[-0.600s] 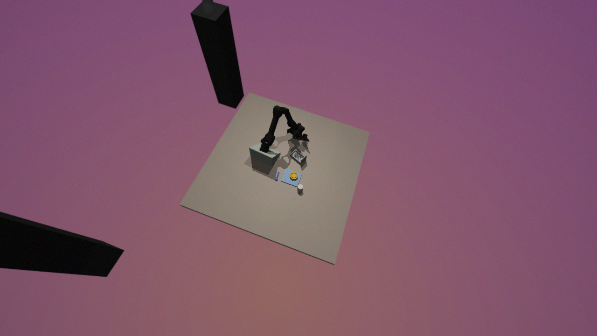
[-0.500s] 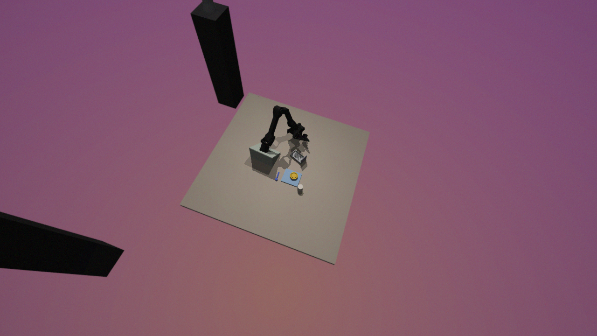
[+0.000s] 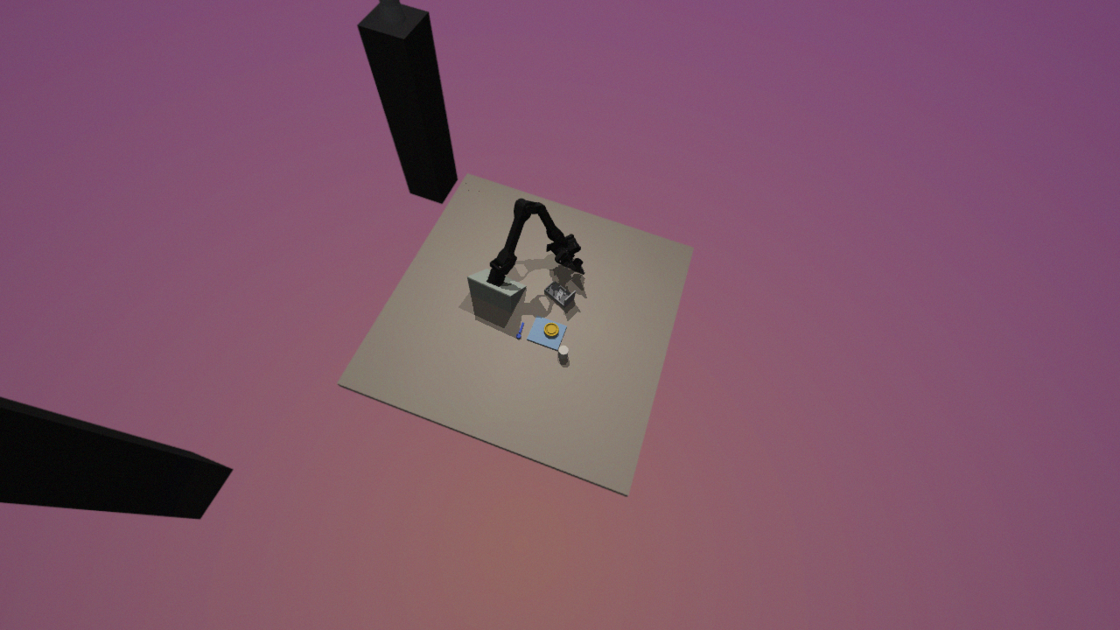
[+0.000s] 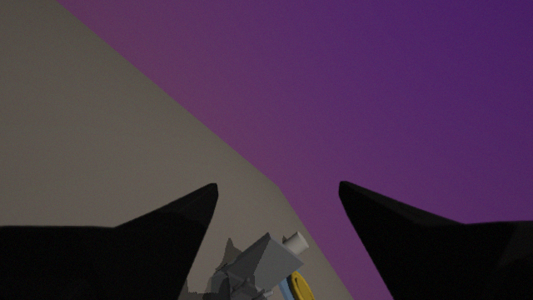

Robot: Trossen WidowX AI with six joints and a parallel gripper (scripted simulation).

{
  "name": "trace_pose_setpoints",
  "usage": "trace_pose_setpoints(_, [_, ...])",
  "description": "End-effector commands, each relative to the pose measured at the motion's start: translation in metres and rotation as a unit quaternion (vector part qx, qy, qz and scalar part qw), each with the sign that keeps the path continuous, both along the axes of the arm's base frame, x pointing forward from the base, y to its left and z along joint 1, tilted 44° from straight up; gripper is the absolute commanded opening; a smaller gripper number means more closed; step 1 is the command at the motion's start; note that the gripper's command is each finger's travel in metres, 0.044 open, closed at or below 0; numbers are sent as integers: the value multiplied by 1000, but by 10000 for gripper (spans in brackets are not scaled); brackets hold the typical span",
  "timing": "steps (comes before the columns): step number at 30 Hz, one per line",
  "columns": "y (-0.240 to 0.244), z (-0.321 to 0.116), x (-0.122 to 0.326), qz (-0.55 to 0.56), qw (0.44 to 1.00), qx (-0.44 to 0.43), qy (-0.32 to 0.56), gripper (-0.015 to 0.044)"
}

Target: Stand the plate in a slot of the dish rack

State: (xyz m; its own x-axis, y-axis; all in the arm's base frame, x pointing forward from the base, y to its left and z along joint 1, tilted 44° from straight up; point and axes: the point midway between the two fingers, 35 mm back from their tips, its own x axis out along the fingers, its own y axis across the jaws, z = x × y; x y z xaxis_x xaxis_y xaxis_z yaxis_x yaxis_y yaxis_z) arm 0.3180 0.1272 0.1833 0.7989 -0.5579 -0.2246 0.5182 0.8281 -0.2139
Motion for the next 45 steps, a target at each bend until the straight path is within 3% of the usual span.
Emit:
trace_pose_setpoints(1, [-12,-13,13,-9,999,-10,48,400])
trace_pose_setpoints(12, [-58,-27,44,-51,992,15,112,400])
trace_pose_setpoints(26, [-121,-61,64,-68,962,8,265,400])
trace_pose_setpoints(45, [-190,-118,57,5,864,86,496,400])
